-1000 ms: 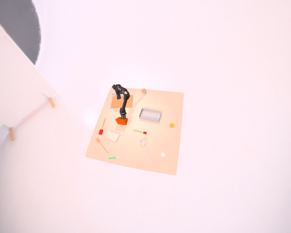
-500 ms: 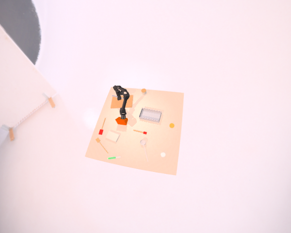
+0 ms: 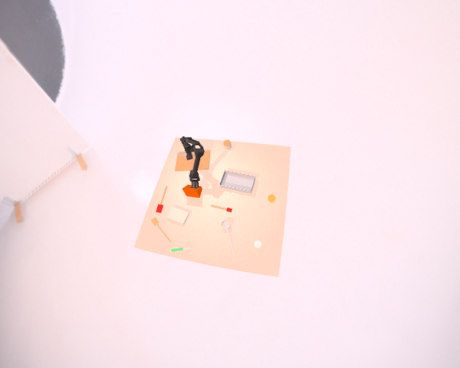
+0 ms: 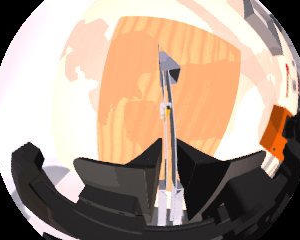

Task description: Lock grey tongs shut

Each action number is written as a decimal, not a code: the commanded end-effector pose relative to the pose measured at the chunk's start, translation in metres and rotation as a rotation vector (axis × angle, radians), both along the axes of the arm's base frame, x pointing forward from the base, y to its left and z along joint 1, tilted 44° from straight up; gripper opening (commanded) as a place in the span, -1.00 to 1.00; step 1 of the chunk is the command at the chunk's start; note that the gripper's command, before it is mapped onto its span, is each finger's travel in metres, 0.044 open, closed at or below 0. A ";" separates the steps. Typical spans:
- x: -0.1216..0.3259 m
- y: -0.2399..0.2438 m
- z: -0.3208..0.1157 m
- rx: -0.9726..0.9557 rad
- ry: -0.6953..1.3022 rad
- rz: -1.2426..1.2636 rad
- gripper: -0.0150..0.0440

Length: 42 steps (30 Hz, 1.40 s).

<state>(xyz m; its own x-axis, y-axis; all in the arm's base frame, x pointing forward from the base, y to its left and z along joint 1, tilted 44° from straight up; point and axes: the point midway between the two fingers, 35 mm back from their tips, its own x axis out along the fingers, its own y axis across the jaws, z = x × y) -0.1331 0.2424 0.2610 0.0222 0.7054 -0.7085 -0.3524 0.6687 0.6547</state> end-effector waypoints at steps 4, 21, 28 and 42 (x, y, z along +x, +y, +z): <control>0.002 0.007 -0.009 0.000 -0.003 0.006 -1.00; 0.006 0.016 -0.017 0.008 -0.004 0.001 -0.73; 0.006 0.016 -0.017 0.008 -0.004 0.001 -0.11; 0.006 0.016 -0.017 0.008 -0.004 0.001 1.00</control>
<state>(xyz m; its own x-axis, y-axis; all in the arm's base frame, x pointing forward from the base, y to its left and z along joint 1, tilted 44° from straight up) -0.1272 0.2587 0.2438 0.0242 0.7112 -0.7026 -0.3562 0.6628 0.6586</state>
